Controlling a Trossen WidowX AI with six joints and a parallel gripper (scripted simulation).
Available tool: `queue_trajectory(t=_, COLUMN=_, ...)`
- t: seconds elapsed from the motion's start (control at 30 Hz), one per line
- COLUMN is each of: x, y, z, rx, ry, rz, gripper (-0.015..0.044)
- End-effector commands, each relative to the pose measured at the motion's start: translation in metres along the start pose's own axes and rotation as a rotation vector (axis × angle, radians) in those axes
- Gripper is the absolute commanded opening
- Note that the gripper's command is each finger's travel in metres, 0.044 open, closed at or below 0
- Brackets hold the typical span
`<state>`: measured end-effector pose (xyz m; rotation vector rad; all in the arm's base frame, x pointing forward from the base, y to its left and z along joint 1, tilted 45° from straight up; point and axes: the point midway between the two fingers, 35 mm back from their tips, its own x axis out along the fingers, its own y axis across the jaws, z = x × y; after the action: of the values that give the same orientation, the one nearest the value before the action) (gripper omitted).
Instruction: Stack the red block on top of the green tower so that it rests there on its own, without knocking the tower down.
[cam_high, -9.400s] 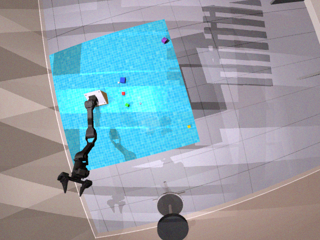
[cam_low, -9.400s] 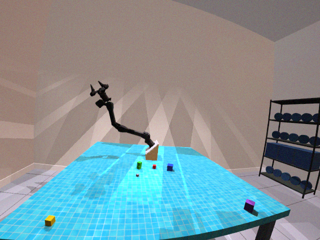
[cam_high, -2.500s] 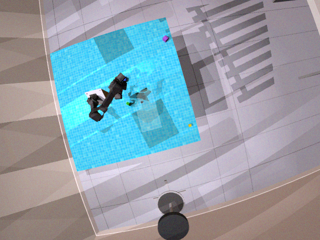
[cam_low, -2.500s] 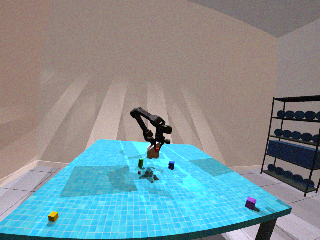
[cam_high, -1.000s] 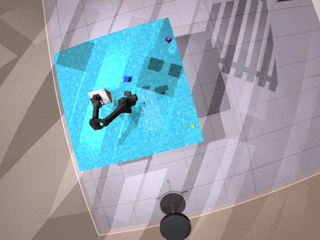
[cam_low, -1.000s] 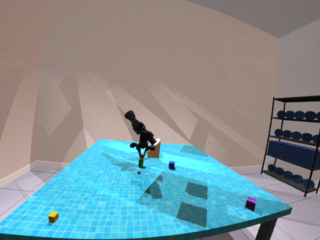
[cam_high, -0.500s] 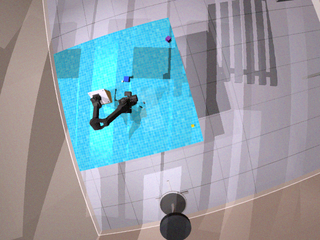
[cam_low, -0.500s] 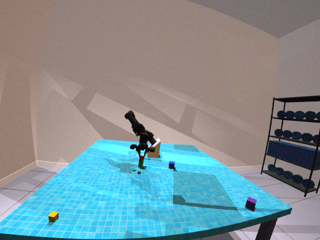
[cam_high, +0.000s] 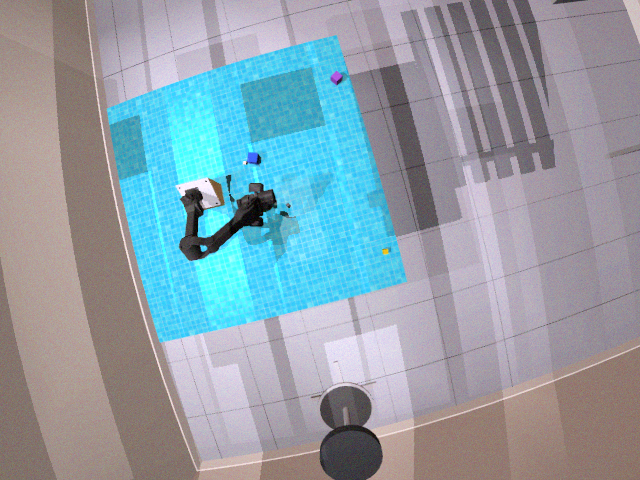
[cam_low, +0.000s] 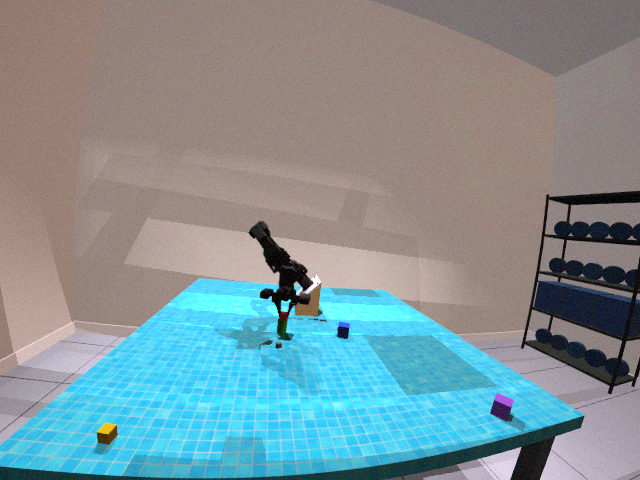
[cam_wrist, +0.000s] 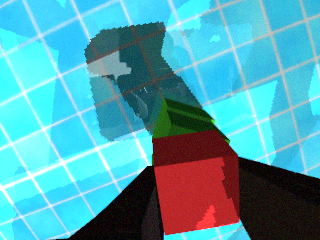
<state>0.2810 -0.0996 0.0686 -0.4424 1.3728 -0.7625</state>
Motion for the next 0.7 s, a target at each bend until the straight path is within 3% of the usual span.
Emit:
queue_trajectory(t=0.0, x=0.0007, y=-0.0006, z=-0.0002, rx=-0.004, ry=0.0, rz=-0.005, gripper=0.0)
queue_trajectory(t=0.2, x=-0.0038, y=-0.0005, z=0.0001, rx=-0.004, ry=0.0, rz=-0.005, gripper=0.0)
queue_trajectory(t=0.67, x=-0.0002, y=0.0001, z=-0.0005, rx=-0.004, ry=0.001, rz=-0.001, gripper=0.0368)
